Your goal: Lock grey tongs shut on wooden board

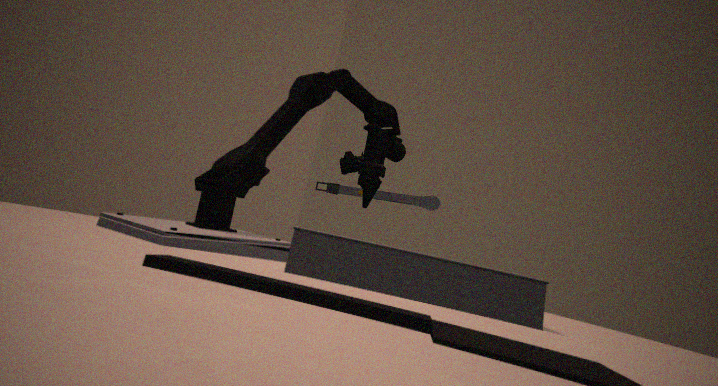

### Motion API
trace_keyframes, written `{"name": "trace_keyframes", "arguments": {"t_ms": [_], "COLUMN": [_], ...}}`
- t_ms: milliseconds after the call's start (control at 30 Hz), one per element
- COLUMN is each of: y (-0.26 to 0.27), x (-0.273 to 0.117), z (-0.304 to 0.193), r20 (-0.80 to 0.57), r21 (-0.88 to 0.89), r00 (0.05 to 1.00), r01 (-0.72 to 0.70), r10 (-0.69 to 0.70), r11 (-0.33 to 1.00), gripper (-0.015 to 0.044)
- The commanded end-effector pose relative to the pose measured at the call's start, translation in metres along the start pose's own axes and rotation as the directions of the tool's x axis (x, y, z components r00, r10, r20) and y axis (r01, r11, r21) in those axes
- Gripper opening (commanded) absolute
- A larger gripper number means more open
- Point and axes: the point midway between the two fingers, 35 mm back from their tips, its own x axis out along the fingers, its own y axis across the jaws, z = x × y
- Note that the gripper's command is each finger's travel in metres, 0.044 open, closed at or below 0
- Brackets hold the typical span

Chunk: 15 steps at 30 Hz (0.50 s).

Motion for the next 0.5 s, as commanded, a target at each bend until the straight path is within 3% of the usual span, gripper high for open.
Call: {"name": "trace_keyframes", "arguments": {"t_ms": [0,467], "y": [-0.001,-0.014], "x": [0.003,0.016], "z": [0.0,-0.006], "r20": [-0.046,-0.338], "r21": [-0.016,-0.066], "r00": [0.999,0.941], "r01": [-0.01,-0.049], "r10": [0.009,0.024], "r11": [1.0,0.997], "gripper": [-0.015,-0.015]}}
